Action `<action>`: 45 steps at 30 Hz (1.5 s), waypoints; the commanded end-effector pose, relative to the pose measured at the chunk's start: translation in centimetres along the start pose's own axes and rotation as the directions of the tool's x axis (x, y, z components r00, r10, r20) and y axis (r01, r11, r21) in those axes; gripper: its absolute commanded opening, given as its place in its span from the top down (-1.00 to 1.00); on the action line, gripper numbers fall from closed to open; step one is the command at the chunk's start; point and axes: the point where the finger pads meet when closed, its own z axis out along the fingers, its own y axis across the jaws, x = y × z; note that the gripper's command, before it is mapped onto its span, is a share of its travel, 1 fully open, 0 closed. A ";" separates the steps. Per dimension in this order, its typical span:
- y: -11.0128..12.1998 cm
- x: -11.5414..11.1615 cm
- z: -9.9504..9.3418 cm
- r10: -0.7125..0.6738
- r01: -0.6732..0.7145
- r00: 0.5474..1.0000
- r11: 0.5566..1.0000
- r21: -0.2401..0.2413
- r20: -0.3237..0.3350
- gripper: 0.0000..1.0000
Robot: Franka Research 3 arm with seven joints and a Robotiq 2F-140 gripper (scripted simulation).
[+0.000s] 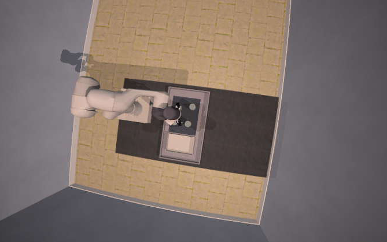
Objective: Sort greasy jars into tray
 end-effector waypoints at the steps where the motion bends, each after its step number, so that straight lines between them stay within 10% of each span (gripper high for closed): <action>1: -0.1 -0.2 0.4 0.135 -0.135 0.991 0.991 0.016 0.003 -1.00; 21: -0.2 -0.4 0.6 0.218 -0.218 0.976 0.976 0.026 0.007 -1.00; 22: -0.2 -0.4 0.6 0.218 -0.218 0.976 0.976 0.026 0.007 1.00; 45: -0.2 -0.4 0.6 0.218 -0.218 0.976 0.976 0.026 0.007 1.00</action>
